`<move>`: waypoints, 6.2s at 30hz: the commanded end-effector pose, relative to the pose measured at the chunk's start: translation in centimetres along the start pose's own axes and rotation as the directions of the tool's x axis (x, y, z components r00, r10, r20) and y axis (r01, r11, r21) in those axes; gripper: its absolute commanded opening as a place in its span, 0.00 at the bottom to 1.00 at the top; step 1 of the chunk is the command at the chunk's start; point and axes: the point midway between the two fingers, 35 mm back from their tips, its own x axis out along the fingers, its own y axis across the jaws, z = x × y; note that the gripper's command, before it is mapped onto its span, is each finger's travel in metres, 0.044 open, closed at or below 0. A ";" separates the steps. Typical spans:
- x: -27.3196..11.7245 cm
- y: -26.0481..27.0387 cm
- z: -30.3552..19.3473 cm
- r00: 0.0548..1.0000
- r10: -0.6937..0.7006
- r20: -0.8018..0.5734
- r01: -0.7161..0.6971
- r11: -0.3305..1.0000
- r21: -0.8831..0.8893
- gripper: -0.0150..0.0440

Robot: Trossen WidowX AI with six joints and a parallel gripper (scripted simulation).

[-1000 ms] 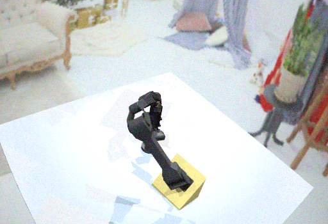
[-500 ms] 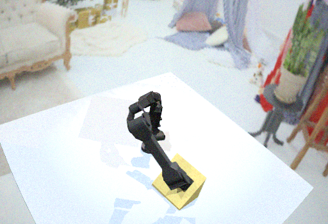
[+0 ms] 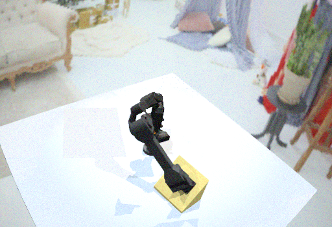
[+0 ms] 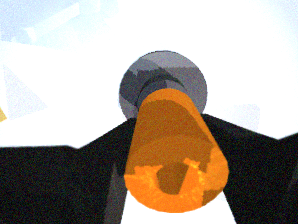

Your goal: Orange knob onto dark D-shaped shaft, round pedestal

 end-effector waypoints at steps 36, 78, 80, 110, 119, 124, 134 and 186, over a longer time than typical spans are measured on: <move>0.1 0.1 0.0 1.000 -0.001 0.000 0.001 0.970 -0.244 0.25; 0.3 0.1 0.0 1.000 -0.001 0.000 0.001 0.898 -0.440 0.25; 0.3 0.0 0.0 1.000 -0.001 0.000 0.001 0.898 -0.440 0.25; 0.2 0.1 0.0 1.000 -0.001 0.000 0.001 0.787 -0.617 0.25; 0.3 0.0 0.0 1.000 -0.001 0.000 0.001 0.787 -0.617 0.25; 0.3 0.0 0.0 1.000 -0.001 0.000 0.001 0.787 -0.617 0.25; -0.2 -0.1 0.0 1.000 -0.001 0.000 0.001 0.752 -0.659 0.25; 0.3 0.1 -0.1 1.000 -0.001 0.000 0.001 0.989 0.145 0.25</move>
